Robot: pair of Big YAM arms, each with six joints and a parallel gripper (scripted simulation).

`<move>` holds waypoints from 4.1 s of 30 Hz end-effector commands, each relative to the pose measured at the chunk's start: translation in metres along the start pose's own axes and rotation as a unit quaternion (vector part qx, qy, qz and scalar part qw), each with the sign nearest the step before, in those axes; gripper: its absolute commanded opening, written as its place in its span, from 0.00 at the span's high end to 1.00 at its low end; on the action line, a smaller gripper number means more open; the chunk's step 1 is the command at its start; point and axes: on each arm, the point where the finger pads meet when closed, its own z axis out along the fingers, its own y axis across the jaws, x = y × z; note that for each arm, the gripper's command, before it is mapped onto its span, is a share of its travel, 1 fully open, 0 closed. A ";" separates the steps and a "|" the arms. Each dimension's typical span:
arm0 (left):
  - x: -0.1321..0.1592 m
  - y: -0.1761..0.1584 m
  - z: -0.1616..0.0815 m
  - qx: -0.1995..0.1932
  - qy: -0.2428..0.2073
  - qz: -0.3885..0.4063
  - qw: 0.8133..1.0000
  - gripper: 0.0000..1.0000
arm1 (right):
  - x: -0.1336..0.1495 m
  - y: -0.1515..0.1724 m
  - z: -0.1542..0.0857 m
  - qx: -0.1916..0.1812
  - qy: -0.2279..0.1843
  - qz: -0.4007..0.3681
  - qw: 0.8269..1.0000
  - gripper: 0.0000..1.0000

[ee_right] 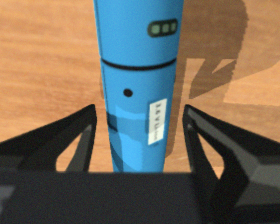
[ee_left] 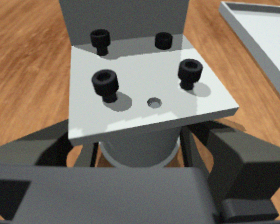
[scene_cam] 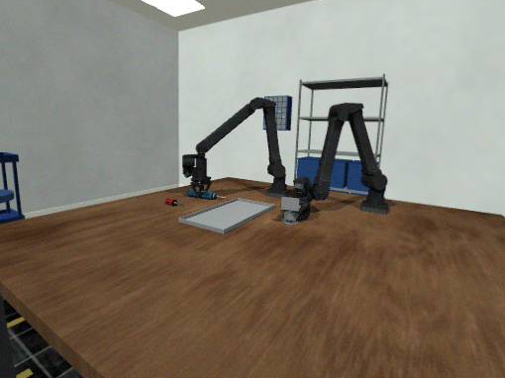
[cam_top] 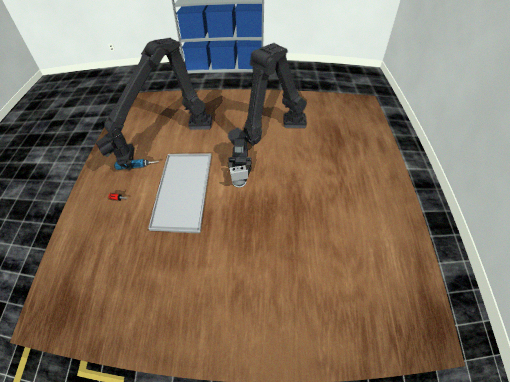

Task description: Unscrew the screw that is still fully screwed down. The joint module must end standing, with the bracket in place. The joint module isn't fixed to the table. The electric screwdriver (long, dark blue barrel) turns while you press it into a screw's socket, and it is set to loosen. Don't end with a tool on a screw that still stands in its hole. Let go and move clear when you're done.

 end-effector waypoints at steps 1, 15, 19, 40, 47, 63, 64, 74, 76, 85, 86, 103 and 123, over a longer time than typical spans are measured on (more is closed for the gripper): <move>-0.008 -0.006 0.002 0.003 -0.009 -0.006 1.000 0.41 | -0.011 0.007 -0.010 -0.010 -0.012 0.001 1.000 0.35; -0.008 -0.006 0.002 0.003 -0.009 -0.006 1.000 0.41 | -0.011 0.007 -0.010 -0.010 -0.013 0.001 1.000 0.35; -0.008 -0.006 0.002 0.003 -0.009 -0.006 1.000 0.41 | -0.011 0.007 -0.010 -0.010 -0.013 0.001 1.000 0.35; -0.008 -0.006 0.002 0.003 -0.009 -0.006 1.000 0.41 | -0.025 0.012 -0.020 -0.020 -0.026 0.003 0.999 0.35; -0.008 -0.006 0.002 0.003 -0.009 -0.006 1.000 0.41 | -0.025 0.011 -0.019 -0.018 -0.023 0.003 1.000 0.35; -0.008 -0.006 0.002 0.003 -0.009 -0.006 1.000 0.41 | -0.025 0.012 -0.018 -0.017 -0.023 0.003 1.000 0.35; -0.008 -0.006 0.002 0.003 -0.009 -0.006 1.000 0.41 | -0.025 0.012 -0.018 -0.017 -0.023 0.003 1.000 0.35; -0.008 -0.006 0.002 0.003 -0.009 -0.006 1.000 0.41 | -0.026 0.012 -0.019 -0.019 -0.026 0.003 0.999 0.35; -0.008 -0.006 0.002 0.003 -0.009 -0.006 1.000 0.41 | -0.026 0.012 -0.018 -0.018 -0.024 0.003 1.000 0.35; -0.008 -0.006 0.002 0.003 -0.009 -0.006 1.000 0.41 | -0.025 0.012 -0.018 -0.017 -0.023 0.003 1.000 0.35; -0.008 -0.006 0.002 0.003 -0.009 -0.006 1.000 0.41 | -0.025 0.012 -0.018 -0.017 -0.023 0.003 1.000 0.35; -0.008 -0.006 0.002 0.003 -0.009 -0.006 1.000 0.41 | -0.026 0.012 -0.018 -0.017 -0.023 0.002 1.000 0.35; -0.008 -0.006 0.002 0.003 -0.009 -0.006 1.000 0.41 | -0.026 0.012 -0.017 -0.016 -0.022 0.002 1.000 0.35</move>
